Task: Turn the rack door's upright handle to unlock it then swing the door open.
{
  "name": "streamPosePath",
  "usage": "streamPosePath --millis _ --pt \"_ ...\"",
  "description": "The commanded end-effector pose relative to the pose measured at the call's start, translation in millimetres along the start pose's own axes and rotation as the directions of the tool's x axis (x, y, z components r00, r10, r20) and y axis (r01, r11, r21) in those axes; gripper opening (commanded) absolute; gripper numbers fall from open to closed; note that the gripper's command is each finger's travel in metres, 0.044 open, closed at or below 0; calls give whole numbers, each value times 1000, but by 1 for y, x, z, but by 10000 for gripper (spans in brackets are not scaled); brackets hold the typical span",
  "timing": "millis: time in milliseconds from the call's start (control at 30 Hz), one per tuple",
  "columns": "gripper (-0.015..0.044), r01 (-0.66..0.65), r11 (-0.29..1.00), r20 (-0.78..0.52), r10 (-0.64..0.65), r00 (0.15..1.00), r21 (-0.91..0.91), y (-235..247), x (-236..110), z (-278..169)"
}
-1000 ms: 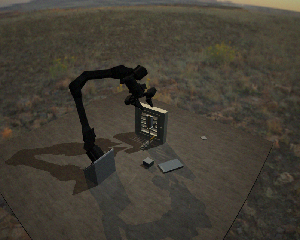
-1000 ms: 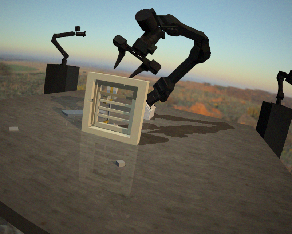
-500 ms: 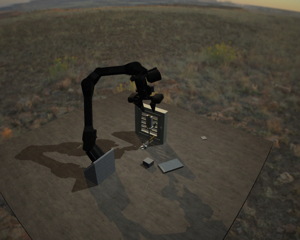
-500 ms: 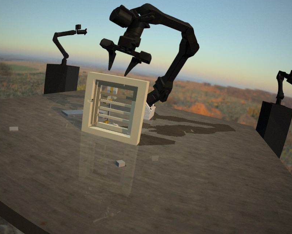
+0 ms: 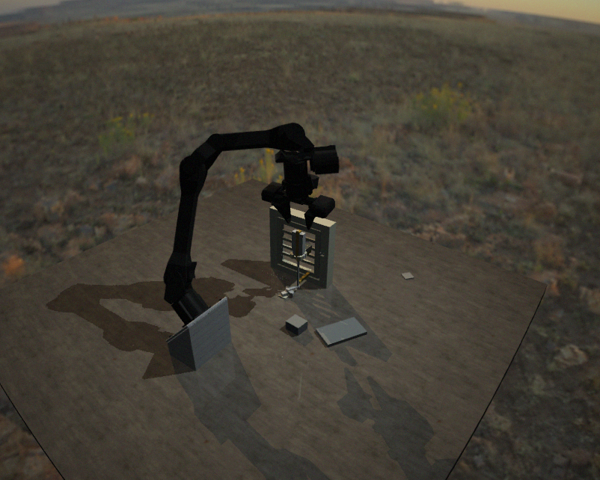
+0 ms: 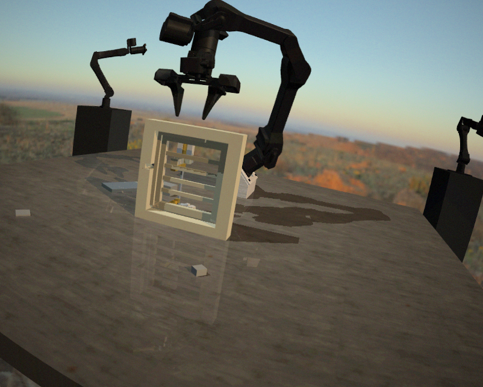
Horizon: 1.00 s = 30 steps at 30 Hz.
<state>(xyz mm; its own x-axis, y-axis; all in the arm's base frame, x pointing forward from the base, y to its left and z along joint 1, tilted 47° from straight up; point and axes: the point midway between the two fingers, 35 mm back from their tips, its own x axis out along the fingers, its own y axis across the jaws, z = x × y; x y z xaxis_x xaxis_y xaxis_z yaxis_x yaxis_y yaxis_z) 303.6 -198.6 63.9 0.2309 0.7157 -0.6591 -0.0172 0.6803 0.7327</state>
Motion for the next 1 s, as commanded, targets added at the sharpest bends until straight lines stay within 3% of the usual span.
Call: streamPosePath --millis 0,967 --pt "284 -3 1000 -4 3 1000 -2 1 3 2" --pt "284 20 999 -124 -15 992 40 1 50 -1"
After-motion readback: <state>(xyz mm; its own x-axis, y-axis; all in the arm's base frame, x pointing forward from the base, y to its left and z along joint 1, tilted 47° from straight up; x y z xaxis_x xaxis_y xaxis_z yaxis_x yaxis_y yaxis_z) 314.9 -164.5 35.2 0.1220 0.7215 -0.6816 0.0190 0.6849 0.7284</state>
